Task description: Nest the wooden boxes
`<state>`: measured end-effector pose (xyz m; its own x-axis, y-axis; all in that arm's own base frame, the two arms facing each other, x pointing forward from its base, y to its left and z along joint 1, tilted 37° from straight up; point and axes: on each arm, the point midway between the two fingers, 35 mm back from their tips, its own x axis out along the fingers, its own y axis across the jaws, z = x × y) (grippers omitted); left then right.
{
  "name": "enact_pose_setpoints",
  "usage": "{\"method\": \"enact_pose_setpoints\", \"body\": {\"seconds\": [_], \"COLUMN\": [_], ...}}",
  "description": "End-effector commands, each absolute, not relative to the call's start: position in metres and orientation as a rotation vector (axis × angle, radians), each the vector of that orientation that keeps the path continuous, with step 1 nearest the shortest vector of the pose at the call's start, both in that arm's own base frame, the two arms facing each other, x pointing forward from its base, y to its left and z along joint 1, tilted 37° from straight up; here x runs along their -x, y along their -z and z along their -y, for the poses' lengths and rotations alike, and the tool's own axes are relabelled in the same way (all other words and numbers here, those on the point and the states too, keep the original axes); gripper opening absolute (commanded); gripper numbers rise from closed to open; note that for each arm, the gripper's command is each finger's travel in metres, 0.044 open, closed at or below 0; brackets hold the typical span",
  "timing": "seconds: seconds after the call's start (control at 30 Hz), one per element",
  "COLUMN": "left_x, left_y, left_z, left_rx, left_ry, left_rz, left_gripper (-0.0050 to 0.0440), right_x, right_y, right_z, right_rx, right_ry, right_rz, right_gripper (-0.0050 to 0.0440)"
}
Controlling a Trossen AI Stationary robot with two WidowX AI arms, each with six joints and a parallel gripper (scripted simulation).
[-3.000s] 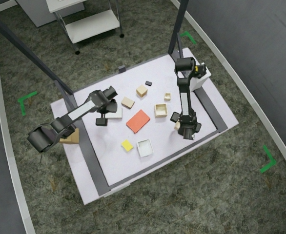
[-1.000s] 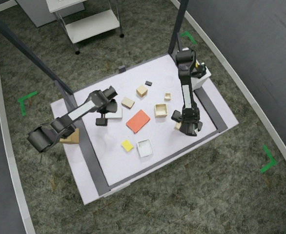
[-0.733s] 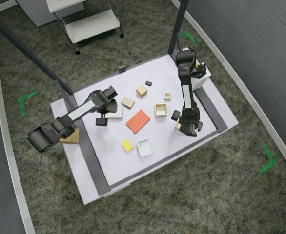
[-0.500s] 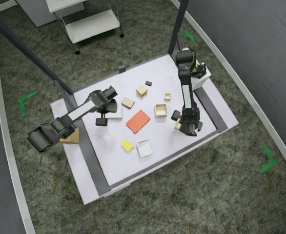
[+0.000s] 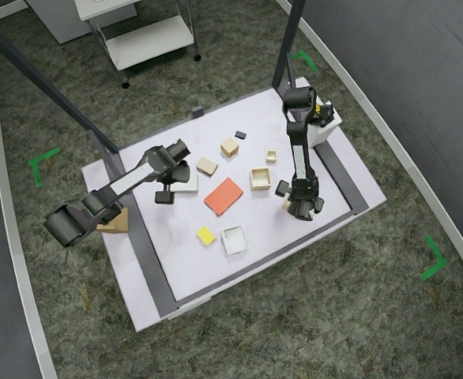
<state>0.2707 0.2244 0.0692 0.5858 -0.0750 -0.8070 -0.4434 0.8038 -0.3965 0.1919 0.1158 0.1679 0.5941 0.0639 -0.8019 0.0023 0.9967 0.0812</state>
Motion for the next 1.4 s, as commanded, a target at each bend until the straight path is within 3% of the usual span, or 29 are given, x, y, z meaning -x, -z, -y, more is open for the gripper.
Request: {"method": "enact_pose_setpoints", "body": {"seconds": [0.0,0.2,0.3,0.37,0.67,1.07,1.37], "left_x": [-0.276,-0.279,-0.28,-0.28,-0.28,-0.28,-0.252], "left_y": [-0.069,-0.061,-0.067,-0.067,-0.067,-0.067,-0.112], "left_z": [-0.228,-0.227,-0.229,-0.229,-0.229,-0.229,-0.235], "left_rx": [0.613,0.622,0.608,0.608,0.608,0.608,0.592], "left_ry": [-0.24,-0.241,-0.243,-0.243,-0.243,-0.243,-0.245], "left_rz": [-0.921,-0.922,-0.908,-0.908,-0.908,-0.908,-0.894], "left_gripper": [-0.0003,-0.0013,0.0072,0.0072,0.0279,0.0279,0.0279], "right_x": [-0.192,-0.192,-0.192,-0.192,-0.192,-0.192,-0.192], "right_y": [-0.173,-0.173,-0.173,-0.173,-0.173,-0.173,-0.173], "right_z": [-0.116,-0.116,-0.116,-0.116,-0.116,-0.116,-0.116], "right_rx": [-0.087,-0.087,-0.087,-0.087,-0.087,-0.087,-0.087], "right_ry": [-0.042,-0.042,-0.042,-0.042,-0.042,-0.042,-0.042], "right_rz": [-0.922,-0.922,-0.922,-0.922,-0.922,-0.922,-0.922], "right_gripper": [0.04,0.04,0.04,0.04,0.04,0.04,0.04]}}
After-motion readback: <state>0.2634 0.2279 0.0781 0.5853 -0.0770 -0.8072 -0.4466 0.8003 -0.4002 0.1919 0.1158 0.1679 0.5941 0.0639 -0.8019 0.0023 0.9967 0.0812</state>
